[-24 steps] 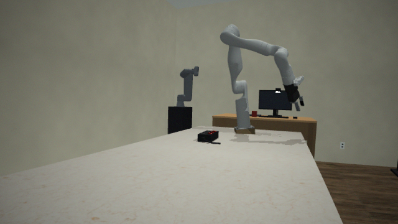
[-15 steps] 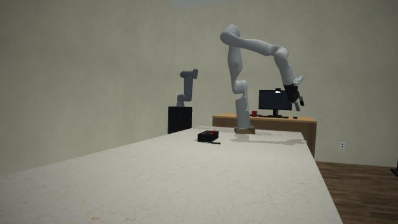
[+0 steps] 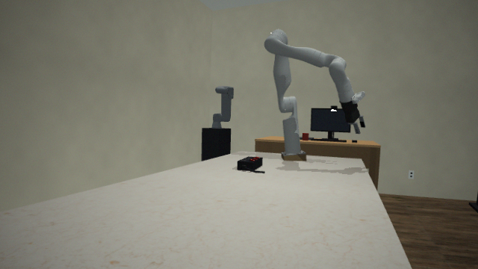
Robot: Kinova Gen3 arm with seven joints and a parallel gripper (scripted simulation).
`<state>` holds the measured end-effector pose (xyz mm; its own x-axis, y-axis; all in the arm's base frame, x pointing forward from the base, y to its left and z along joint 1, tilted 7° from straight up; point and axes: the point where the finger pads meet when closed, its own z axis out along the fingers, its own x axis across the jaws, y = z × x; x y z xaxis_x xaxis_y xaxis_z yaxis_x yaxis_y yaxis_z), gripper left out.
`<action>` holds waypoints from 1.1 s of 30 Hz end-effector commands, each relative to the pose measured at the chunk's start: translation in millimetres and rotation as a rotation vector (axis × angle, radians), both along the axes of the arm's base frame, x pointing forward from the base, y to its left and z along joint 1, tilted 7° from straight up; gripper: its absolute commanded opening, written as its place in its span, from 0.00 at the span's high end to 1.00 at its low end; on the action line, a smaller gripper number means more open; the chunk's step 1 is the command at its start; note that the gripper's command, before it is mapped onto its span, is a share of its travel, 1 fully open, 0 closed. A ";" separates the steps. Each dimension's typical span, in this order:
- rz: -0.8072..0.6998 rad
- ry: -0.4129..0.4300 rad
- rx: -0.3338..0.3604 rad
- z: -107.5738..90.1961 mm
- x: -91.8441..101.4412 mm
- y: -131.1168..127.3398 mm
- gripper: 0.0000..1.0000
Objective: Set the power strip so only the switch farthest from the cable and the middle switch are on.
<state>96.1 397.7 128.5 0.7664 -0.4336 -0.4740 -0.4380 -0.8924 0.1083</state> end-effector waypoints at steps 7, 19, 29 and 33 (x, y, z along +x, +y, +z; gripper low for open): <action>-0.144 -0.035 -0.061 -12.7 36.5 -16.0 0.00; -0.584 -0.120 -0.231 -41.5 135.4 -84.0 0.00; -1.080 -0.190 -0.384 -55.1 220.2 -186.9 0.00; -1.335 -0.218 -0.449 -55.7 250.5 -246.9 0.00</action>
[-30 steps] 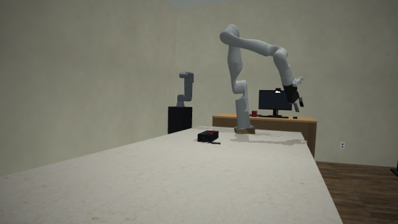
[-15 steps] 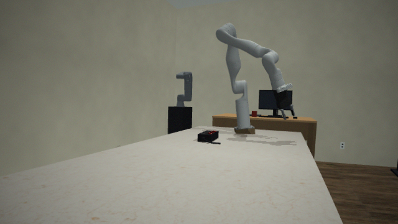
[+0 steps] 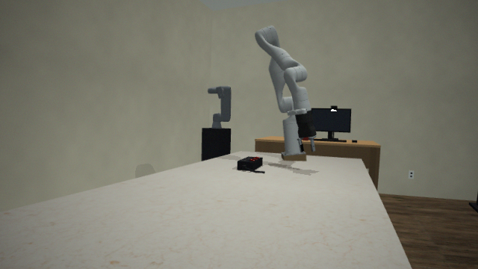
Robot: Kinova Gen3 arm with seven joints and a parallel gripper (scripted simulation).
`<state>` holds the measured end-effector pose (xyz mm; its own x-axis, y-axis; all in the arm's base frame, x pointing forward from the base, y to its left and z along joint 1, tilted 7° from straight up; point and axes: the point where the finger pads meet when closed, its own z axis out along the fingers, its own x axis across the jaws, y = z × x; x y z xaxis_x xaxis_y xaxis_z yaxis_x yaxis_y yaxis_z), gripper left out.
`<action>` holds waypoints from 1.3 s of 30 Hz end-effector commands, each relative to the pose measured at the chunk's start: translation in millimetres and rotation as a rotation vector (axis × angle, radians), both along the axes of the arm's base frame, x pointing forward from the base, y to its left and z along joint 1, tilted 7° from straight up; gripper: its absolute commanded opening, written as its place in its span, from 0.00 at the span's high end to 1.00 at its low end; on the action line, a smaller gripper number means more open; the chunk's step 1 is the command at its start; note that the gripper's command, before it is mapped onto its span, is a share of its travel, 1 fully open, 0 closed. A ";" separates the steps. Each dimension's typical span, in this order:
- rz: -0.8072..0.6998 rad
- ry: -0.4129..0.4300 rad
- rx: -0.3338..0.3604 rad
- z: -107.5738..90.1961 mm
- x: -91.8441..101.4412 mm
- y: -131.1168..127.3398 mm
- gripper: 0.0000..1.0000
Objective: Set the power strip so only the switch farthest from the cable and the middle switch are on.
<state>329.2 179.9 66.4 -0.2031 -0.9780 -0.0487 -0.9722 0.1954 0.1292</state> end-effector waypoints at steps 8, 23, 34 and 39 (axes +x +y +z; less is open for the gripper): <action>-0.526 -0.109 -0.116 13.4 46.3 -137.2 0.00; -0.844 -0.165 -0.168 23.5 48.8 -216.4 0.00; -0.854 -0.167 -0.170 23.9 48.6 -218.9 0.00; -0.854 -0.167 -0.170 23.9 48.6 -218.9 0.00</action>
